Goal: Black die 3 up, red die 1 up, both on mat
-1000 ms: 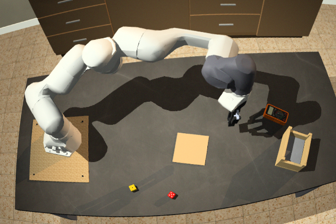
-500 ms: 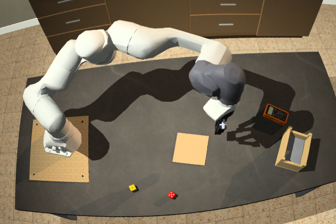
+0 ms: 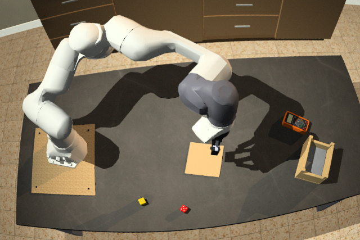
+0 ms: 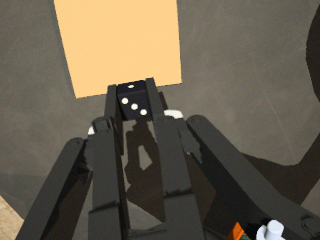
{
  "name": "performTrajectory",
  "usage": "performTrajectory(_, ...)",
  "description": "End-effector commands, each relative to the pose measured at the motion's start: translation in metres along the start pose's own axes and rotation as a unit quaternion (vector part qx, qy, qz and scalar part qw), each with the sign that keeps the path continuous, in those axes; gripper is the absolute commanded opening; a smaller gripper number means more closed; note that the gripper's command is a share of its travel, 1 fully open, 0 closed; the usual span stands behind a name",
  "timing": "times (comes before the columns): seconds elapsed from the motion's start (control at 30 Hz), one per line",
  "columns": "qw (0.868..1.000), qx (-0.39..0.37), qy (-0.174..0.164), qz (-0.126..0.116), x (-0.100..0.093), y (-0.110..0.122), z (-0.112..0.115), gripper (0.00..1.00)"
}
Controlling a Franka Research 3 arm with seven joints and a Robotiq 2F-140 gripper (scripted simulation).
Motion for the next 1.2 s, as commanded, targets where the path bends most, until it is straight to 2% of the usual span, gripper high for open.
performTrajectory(0.0,1.0,-0.026,-0.008,-0.004,-0.002,-0.003,0.003,0.21)
performTrajectory(0.23,1.0,-0.026,-0.008,-0.004,-0.001,-0.003,0.003,0.21)
performTrajectory(0.4,1.0,-0.026,-0.008,-0.004,0.006,-0.003,0.003,0.21)
performTrajectory(0.63,1.0,-0.026,-0.008,-0.004,0.033,-0.003,0.003,0.21)
performTrajectory(0.7,1.0,-0.026,-0.008,-0.004,0.033,-0.003,0.003,0.21)
performTrajectory(0.97,1.0,-0.026,-0.008,-0.004,0.071,-0.003,0.003,0.21)
performTrajectory(1.17,1.0,-0.026,-0.008,-0.004,0.089,-0.003,0.004,0.21)
Point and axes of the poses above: the point where the finger pads meet when closed, its own x axis out along the fingers, its own y axis across the jaws, z = x × y, the point moved 1 cm from there along -x, back along the fingers, and after that the axes turned 8 degrees about -x, right-handed, at the moved point
